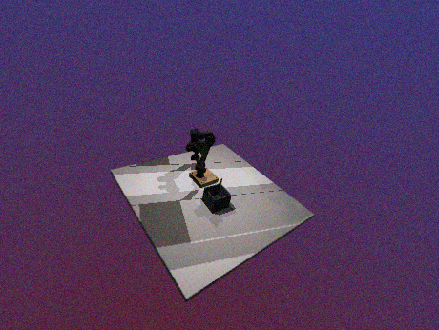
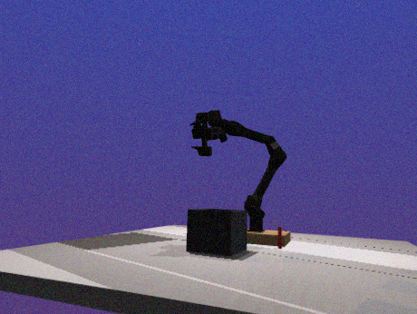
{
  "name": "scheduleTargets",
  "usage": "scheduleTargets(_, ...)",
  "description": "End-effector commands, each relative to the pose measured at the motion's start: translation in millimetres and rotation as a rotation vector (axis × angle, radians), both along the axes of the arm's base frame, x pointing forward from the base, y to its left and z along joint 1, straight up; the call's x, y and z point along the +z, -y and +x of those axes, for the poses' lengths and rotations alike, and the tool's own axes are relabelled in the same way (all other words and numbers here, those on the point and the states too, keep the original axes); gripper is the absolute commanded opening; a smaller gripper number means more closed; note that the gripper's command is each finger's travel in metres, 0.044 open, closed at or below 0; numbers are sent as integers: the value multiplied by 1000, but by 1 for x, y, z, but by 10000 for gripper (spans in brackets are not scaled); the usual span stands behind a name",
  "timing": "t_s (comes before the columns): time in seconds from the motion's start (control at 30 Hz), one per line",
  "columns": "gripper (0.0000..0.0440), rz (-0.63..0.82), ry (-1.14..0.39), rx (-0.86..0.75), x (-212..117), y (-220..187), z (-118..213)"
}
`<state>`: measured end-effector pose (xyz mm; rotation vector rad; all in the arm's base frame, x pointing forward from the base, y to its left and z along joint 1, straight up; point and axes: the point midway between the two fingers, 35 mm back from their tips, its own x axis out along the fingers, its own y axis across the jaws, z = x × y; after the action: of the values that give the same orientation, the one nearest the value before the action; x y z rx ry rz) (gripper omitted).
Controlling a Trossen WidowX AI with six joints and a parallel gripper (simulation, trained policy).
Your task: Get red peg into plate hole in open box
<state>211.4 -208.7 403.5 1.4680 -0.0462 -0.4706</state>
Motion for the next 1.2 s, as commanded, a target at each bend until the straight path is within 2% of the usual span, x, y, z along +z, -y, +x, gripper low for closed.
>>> scheduleTargets(0.0, 440, 48, 0, 43, -2, -15, 15)
scheduleTargets(0.57, 440, 317, -86, 285, -28, -114, 75)
scheduleTargets(0.87, 440, 440, -188, 379, -51, -166, 85)
scheduleTargets(1.17, 439, 544, -332, 452, -80, -215, 82)
